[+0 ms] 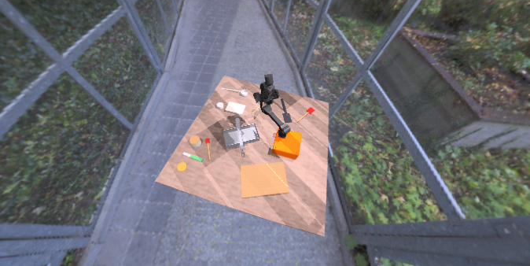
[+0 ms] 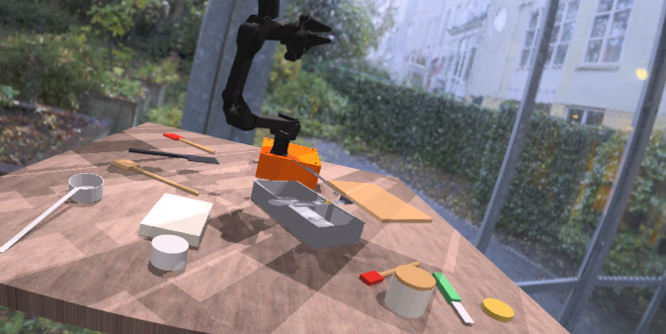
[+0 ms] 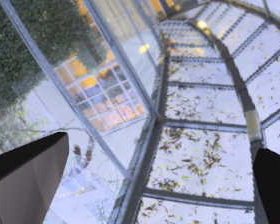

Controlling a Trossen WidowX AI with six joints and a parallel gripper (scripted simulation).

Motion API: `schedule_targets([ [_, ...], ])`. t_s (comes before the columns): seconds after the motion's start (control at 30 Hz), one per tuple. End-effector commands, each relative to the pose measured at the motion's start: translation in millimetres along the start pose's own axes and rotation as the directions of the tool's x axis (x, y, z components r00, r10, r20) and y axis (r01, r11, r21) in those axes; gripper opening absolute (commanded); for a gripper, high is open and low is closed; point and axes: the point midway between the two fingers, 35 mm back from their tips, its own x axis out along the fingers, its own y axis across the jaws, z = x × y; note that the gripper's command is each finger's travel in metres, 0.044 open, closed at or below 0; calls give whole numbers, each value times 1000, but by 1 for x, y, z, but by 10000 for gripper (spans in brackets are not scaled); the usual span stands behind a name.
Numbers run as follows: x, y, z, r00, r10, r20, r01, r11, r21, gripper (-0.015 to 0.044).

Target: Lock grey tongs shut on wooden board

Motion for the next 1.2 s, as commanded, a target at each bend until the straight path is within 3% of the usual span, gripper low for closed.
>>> schedule_targets([
  [0.0, 0, 0, 0, 1000, 0, 0, 0, 1000, 0, 426],
  [0.13, 2, -18, 4, 1000, 21, 10, -22, 998, 57, 321],
  [0.33, 16, -66, 17, 987, 153, 45, -159, 936, 315, 164],
  [0.57, 68, -96, 53, 905, 407, 124, -371, 613, 698, -20],
  [0.73, 95, -86, 69, 827, 541, 152, -415, 405, 814, -150],
  [1.0, 130, -59, 93, 706, 672, 225, -348, 52, 936, -150],
  [1.17, 147, -30, 106, 608, 749, 264, -210, -169, 963, -150],
])
